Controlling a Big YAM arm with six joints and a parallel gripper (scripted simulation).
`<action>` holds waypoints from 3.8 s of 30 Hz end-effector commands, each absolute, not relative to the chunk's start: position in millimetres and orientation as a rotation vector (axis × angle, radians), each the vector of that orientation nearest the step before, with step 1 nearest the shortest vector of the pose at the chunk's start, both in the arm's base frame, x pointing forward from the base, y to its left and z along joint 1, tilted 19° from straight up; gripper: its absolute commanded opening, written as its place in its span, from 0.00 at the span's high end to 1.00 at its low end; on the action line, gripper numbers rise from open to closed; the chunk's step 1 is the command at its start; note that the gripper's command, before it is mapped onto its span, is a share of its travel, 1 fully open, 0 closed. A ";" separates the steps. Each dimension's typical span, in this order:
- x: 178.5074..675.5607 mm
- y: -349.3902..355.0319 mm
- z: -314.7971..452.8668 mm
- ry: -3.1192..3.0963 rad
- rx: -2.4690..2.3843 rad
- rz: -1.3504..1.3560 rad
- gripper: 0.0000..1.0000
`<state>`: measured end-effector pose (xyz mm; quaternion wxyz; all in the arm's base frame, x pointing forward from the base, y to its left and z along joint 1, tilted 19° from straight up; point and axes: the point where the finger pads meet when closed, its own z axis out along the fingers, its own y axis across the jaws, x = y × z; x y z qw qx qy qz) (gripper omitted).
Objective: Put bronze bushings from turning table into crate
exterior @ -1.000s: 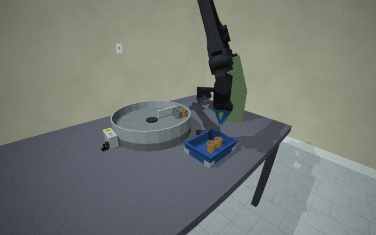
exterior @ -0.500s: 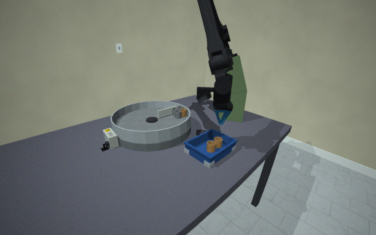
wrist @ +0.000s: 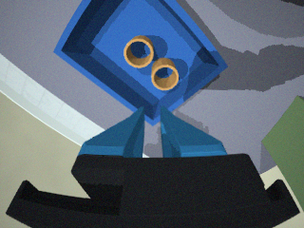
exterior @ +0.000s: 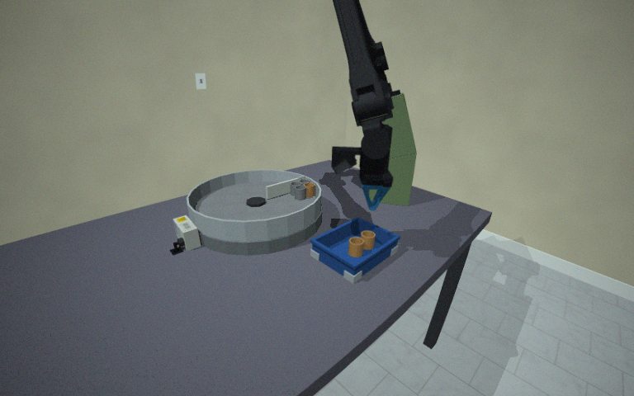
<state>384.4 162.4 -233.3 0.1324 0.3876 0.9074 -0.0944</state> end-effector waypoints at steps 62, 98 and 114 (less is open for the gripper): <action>329.7 -112.8 -156.7 2.813 0.603 -0.350 0.88; 328.8 -109.7 -158.8 2.827 0.575 -0.351 0.88; 333.2 -109.8 -158.2 2.827 0.581 -0.350 0.88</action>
